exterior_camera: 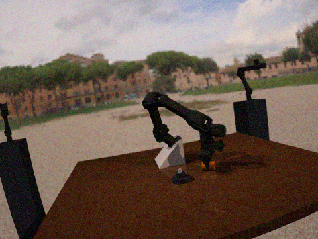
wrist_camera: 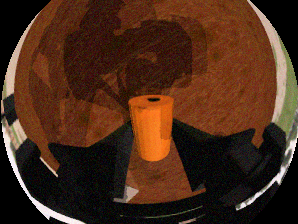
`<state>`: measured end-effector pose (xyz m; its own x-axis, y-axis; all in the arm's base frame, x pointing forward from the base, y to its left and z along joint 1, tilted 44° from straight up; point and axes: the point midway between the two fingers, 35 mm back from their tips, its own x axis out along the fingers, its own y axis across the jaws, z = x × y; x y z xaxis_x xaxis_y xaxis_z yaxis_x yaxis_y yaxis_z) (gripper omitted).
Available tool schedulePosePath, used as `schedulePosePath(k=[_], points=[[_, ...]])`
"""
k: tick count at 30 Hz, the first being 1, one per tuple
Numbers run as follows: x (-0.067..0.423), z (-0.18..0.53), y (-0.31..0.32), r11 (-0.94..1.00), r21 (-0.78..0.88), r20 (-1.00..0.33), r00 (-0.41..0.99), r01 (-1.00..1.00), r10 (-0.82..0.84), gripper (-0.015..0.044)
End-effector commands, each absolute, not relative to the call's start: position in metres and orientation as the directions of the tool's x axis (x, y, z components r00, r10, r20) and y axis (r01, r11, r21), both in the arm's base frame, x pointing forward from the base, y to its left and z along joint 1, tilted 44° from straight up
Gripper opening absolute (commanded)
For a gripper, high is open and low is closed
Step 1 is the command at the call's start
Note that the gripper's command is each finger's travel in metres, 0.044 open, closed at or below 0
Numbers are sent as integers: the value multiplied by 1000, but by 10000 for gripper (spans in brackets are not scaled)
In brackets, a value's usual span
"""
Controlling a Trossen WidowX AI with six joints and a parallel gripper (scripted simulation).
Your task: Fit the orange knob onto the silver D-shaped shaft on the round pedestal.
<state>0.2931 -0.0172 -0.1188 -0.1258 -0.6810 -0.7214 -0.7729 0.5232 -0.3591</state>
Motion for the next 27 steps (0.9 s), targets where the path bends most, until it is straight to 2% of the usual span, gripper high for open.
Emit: schedulePosePath(k=[1, 5, 16, 22, 27], points=[[297, -112, -10, 524, -367, -727, -115, -768, -677, 181], [297, -112, -9, 536, -379, -727, -115, -754, -677, 181], [297, -112, -9, 678, -556, -727, -115, -481, -677, 181], [297, -112, -9, 686, -566, -727, -115, -457, -677, 181], [297, -112, -9, 718, -617, -727, -115, -323, -677, 181]])
